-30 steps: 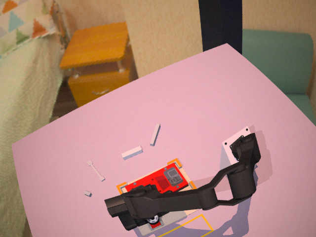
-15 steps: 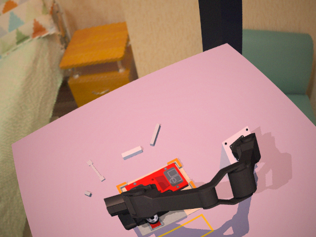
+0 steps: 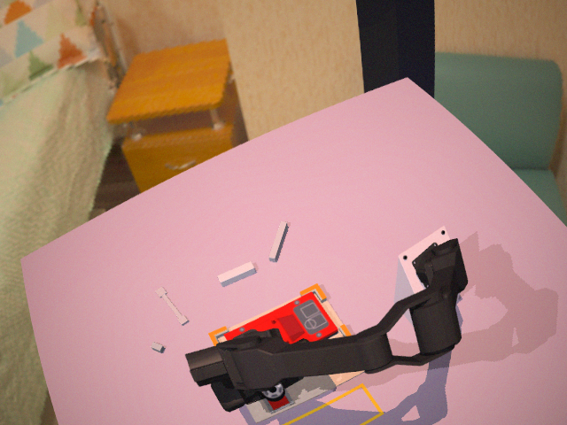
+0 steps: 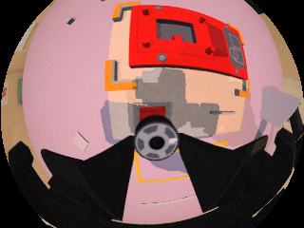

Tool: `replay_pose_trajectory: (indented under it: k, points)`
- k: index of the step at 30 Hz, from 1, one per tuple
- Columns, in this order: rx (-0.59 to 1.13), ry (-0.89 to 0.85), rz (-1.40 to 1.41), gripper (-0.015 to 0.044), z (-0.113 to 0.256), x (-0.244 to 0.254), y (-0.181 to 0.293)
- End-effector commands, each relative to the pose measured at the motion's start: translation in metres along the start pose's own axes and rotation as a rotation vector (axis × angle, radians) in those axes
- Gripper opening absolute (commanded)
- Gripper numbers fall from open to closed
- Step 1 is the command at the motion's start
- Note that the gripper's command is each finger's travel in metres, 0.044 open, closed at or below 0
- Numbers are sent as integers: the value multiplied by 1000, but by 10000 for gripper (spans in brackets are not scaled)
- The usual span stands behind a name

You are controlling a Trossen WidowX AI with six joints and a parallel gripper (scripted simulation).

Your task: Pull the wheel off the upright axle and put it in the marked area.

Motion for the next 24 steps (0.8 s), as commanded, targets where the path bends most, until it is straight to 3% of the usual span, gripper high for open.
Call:
replay_pose_trajectory:
  k: [1,24]
  points:
    - [-2,-2,1,0,3,0,-1]
    - [-1,-4,0,0,10,0,-1]
Point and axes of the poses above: the point midway between the two fingers, 35 mm back from their tips, its own z axis back along the fingers, its own x axis across the jaws, y = z × x, the point moved 2 cm from there along z, back along the fingers, and after that the axes turned 9 degrees about -z, right-handed, at the moved point
